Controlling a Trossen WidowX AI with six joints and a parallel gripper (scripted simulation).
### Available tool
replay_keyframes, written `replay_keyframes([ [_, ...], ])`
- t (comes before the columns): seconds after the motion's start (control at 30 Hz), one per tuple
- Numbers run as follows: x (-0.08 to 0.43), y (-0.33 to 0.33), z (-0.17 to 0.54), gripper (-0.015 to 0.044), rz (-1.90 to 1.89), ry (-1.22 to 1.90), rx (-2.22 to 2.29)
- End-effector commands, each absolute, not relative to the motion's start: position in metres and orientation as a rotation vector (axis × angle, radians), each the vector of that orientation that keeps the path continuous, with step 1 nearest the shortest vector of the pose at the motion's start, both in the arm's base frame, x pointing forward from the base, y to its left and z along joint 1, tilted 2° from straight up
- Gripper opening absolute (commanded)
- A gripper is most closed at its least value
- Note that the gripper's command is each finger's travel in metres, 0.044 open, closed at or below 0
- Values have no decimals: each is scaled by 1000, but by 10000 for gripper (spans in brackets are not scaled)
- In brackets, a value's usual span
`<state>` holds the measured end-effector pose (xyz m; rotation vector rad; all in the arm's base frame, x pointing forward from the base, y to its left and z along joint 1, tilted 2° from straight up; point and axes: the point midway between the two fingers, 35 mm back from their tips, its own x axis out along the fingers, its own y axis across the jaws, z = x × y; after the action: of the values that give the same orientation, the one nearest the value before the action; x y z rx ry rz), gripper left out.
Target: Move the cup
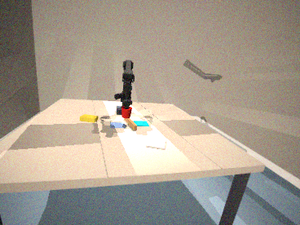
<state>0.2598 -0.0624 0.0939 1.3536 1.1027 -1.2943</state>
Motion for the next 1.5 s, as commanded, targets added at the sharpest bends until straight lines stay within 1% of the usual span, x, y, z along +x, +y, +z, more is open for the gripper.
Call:
replay_keyframes([
  [0.0, 260, -54, 95, 0, -1293, 1093, 1354],
  [1.47, 255, 28, 98, 0, -1291, 1098, 1359],
])
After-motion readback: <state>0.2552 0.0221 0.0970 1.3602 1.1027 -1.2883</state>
